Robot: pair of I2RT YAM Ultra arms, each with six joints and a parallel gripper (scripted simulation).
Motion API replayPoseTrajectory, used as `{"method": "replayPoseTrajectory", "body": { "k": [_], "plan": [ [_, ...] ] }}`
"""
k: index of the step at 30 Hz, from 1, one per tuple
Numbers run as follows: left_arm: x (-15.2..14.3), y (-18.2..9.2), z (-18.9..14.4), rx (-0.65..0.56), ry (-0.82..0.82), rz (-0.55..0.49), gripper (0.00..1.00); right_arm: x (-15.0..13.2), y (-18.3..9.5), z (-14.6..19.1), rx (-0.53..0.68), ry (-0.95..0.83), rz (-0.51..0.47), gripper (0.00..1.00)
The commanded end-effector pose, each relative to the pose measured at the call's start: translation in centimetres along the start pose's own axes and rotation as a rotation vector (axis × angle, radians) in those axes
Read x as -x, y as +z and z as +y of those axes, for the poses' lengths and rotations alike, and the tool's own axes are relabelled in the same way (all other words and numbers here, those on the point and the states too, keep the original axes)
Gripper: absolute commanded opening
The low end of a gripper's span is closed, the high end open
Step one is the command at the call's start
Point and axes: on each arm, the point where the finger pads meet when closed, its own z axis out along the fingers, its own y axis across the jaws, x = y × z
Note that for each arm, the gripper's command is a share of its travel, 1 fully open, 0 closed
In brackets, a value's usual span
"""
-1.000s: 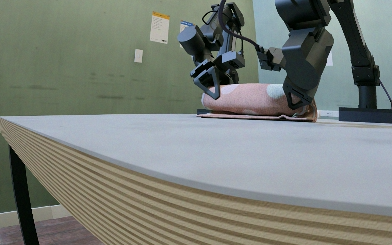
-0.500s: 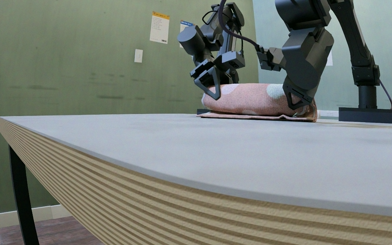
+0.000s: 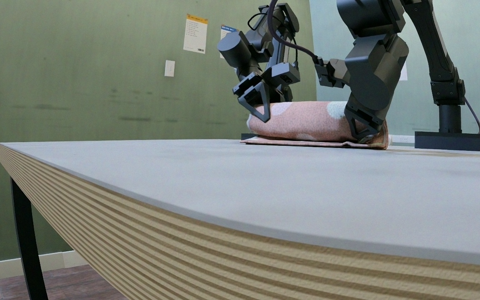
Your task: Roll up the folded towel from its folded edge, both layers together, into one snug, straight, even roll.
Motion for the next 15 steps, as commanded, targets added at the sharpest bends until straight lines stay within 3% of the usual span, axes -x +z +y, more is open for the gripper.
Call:
{"method": "replayPoseTrajectory", "body": {
  "k": [1, 6, 15],
  "plan": [
    [0.1, -0.2, 0.3, 0.0, 0.008, 0.003, 0.65, 0.4, 0.2, 0.5, 0.015, 0.004, -0.021, 0.37],
    [0.3, -0.4, 0.0, 0.0, 0.008, 0.003, 0.82, 0.4, 0.2, 0.5, 0.015, 0.004, -0.021, 0.37],
    [0.3, -2.2, 0.0, 0.0, 0.008, 0.003, 0.85, 0.4, 0.2, 0.5, 0.015, 0.004, -0.021, 0.37]
  ]
}}
